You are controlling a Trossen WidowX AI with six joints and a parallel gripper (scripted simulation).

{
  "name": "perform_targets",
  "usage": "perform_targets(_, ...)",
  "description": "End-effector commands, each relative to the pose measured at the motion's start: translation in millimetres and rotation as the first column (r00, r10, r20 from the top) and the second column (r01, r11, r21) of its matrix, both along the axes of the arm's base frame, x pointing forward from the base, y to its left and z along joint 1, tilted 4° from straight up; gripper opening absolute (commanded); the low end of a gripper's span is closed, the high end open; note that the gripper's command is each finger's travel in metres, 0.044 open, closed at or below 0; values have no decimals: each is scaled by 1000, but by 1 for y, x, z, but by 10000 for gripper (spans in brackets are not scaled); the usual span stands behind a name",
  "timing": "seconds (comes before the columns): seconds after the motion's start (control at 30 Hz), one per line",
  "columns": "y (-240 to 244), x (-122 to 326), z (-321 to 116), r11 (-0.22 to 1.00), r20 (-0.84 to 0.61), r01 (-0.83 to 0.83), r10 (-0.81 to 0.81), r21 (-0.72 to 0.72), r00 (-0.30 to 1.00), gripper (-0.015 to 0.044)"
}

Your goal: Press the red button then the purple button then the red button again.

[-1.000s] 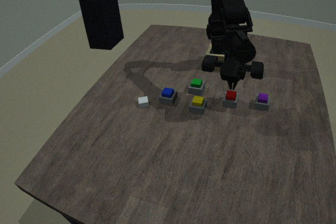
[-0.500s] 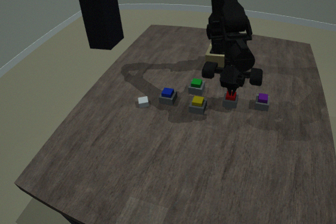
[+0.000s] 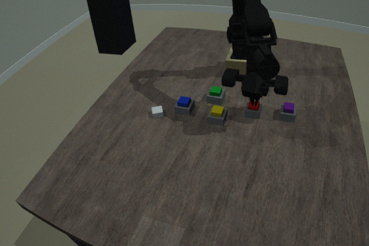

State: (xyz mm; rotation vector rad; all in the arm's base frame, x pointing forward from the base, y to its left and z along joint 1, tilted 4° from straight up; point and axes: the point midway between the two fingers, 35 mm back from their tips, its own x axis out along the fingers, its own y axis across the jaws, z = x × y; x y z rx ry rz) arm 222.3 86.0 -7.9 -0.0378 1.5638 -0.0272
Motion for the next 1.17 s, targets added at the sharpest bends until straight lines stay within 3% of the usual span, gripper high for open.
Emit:
perform_targets(0.0,-1,-2,-2,1000,-9,-3,3,-5,1000,20)
perform_targets(0.37,-1,-2,-2,1000,-9,-3,3,-5,1000,20)
perform_targets(0.6,0,-2,30,1000,-8,-3,3,-5,1000,20)
perform_targets(1.07,124,20,89,1000,-7,-3,3,7,1000,387)
perform_targets(1.13,124,20,89,1000,-7,-3,3,7,1000,400)
